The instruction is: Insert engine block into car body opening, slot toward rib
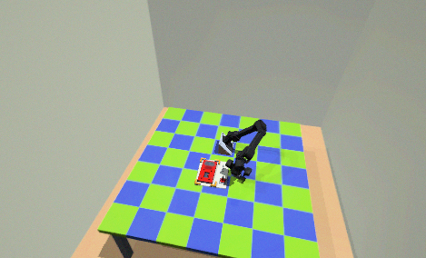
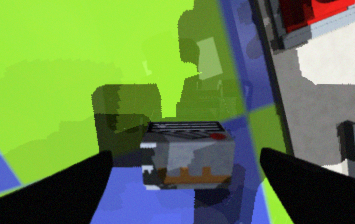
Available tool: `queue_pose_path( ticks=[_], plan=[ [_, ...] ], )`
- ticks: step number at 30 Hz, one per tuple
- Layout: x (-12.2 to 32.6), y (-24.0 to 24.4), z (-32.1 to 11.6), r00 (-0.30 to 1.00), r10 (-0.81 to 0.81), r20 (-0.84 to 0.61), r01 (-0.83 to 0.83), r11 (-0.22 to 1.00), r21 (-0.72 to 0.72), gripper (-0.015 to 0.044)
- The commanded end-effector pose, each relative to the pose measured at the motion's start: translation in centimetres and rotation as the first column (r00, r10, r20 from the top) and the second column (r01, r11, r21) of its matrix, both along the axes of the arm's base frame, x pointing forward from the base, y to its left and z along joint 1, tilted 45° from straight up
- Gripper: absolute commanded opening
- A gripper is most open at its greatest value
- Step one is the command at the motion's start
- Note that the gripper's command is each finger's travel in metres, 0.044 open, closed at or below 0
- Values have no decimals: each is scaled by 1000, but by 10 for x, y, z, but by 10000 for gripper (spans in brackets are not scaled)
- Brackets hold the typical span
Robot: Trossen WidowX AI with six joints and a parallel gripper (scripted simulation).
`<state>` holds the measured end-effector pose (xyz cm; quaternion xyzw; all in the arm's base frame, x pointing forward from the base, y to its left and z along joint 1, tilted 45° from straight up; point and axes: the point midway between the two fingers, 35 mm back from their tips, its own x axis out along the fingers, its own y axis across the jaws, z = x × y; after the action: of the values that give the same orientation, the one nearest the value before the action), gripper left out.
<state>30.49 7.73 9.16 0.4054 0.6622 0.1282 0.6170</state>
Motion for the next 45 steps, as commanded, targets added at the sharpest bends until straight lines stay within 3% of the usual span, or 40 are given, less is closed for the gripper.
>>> queue_pose_path(
  ticks=[1,6,14,22,29,45],
  plan=[
    [0,6,-5,1000,-2,-3,2,1000,7,440],
    [0,10,-9,1000,-2,-3,2,1000,8,440],
    [0,10,-9,1000,-2,-3,2,1000,8,230],
    [0,10,-9,1000,-2,-3,2,1000,8,177],
    [2,0,0,1000,-2,-3,2,1000,3,0],
    [3,-36,35,1000,-3,-5,3,1000,-6,0]
  ],
)
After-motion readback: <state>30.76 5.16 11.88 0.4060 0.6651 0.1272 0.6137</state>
